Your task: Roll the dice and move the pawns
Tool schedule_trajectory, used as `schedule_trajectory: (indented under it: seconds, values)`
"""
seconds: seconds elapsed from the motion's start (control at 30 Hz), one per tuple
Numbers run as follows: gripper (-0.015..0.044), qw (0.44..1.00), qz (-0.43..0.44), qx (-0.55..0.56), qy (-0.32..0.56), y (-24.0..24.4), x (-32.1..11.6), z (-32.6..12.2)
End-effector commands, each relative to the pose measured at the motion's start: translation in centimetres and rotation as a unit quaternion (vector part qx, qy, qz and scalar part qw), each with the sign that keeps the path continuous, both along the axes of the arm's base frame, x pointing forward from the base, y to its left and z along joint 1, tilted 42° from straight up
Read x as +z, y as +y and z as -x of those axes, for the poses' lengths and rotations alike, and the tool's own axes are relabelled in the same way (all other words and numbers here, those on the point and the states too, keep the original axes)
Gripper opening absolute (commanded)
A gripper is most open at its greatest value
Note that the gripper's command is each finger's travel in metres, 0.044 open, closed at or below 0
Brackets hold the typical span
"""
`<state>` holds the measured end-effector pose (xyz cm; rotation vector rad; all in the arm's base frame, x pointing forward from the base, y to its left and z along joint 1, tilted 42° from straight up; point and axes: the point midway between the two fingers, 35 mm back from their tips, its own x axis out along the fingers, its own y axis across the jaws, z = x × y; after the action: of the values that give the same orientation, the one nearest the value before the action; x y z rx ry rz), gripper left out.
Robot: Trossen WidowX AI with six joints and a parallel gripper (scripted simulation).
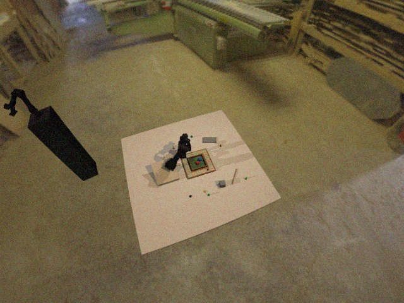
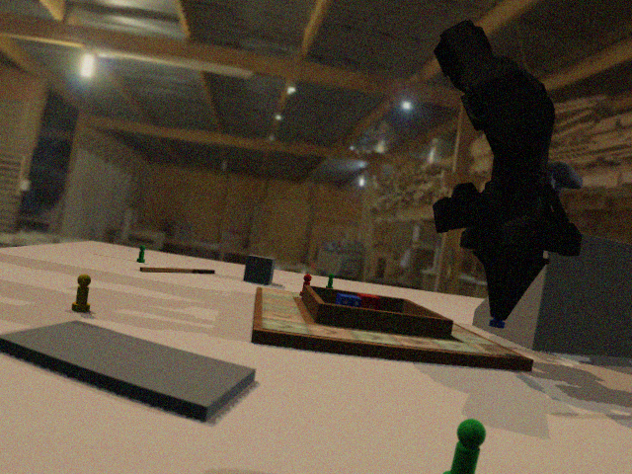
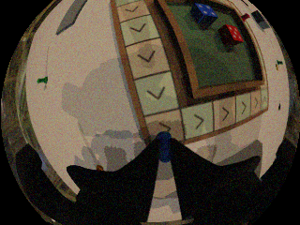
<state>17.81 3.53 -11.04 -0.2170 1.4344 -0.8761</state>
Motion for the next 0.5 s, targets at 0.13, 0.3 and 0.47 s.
schedule_trajectory:
  seconds: [0.13, 0.3, 0.47]
  values:
    - [0.0, 1.0, 0.004, 0.004, 0.005, -0.9, -0.8, 0.5]
    - [0.0, 1.0, 0.004, 0.004, 0.005, -1.3, -1.2, 0.5]
    - [0.0, 1.0, 0.005, 0.004, 0.005, -1.8, -1.8, 0.6]
